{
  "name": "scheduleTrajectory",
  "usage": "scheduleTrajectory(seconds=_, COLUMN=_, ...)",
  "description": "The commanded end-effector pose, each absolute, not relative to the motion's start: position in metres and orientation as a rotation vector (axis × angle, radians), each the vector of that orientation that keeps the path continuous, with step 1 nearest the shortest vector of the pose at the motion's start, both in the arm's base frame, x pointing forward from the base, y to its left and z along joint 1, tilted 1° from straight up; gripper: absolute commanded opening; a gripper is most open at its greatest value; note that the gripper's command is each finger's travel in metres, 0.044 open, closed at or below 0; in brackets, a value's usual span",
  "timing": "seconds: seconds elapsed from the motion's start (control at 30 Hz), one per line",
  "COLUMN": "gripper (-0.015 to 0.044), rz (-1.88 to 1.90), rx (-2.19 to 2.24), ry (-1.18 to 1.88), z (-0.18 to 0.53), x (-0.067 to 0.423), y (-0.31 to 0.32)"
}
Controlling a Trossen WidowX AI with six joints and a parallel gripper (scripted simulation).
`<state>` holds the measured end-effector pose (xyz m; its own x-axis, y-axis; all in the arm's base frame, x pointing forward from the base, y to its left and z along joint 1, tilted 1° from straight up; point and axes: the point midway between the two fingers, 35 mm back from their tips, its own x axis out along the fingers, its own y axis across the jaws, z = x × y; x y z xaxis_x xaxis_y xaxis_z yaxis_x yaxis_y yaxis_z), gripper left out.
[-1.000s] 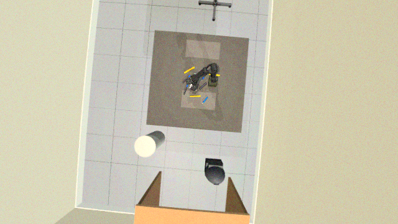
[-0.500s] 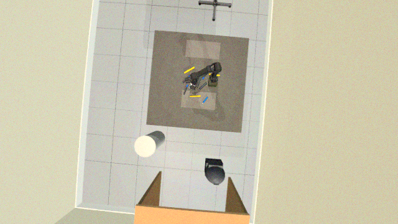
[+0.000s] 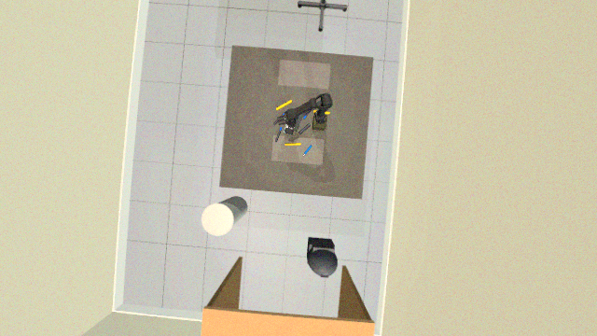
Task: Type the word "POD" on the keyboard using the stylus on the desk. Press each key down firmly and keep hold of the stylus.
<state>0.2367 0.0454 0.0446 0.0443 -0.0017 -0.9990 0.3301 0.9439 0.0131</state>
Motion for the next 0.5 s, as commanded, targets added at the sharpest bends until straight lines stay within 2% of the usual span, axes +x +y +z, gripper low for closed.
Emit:
scheduleTrajectory(seconds=0.0, gripper=0.0000, rz=-0.258, rx=0.267, ry=1.511, z=0.045, x=0.237, y=0.045)
scheduleTrajectory(seconds=0.1, gripper=0.0000, rz=-0.258, rx=0.267, ry=1.511, z=0.045, x=0.237, y=0.045)
scheduleTrajectory(seconds=0.3, gripper=0.0150, rz=-0.149, rx=0.160, ry=1.467, z=0.037, x=0.235, y=0.071)
scheduleTrajectory(seconds=0.47, gripper=0.0150, rz=0.079, rx=-0.038, ry=1.363, z=0.025, x=0.221, y=0.124)
